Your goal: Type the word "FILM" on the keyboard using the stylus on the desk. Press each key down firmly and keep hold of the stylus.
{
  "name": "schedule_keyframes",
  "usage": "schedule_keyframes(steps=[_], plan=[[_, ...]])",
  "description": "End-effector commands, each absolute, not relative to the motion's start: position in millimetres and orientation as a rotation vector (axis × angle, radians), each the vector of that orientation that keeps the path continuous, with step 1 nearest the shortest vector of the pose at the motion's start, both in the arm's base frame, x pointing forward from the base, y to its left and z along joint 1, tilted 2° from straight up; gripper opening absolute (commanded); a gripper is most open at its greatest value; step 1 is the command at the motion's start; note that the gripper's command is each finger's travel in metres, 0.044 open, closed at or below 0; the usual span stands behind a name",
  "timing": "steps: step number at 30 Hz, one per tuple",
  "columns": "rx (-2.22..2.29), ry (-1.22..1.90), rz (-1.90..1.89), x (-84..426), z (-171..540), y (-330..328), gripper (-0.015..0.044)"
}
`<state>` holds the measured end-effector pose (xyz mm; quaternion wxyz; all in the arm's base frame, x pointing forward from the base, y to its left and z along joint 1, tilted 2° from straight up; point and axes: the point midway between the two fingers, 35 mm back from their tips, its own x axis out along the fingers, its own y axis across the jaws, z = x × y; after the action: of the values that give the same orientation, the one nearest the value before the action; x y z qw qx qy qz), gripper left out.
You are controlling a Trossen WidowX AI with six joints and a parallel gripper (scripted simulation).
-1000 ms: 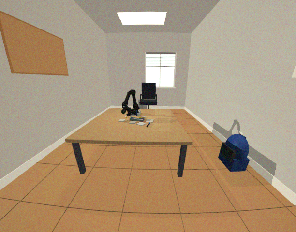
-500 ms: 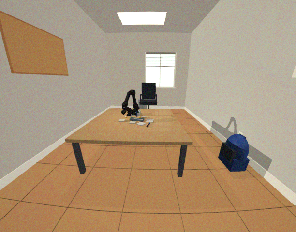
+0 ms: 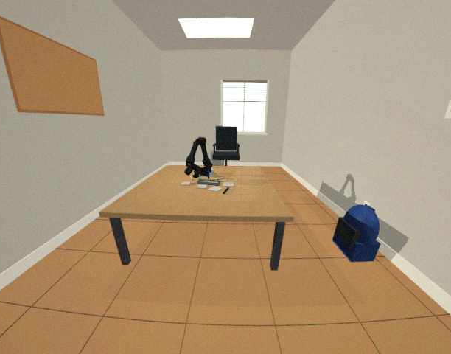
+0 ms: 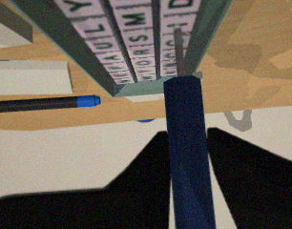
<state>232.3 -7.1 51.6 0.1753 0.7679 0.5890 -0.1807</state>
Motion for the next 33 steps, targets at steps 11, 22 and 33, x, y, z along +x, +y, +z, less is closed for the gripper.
schedule_keyframes(steps=[11,22,33], plan=[[2.171,1.671,-0.513,232,49,-7,0.0081],[2.171,1.67,-0.513,231,77,-7,0.0081],[2.18,1.673,-0.516,230,83,-6,0.0071]])
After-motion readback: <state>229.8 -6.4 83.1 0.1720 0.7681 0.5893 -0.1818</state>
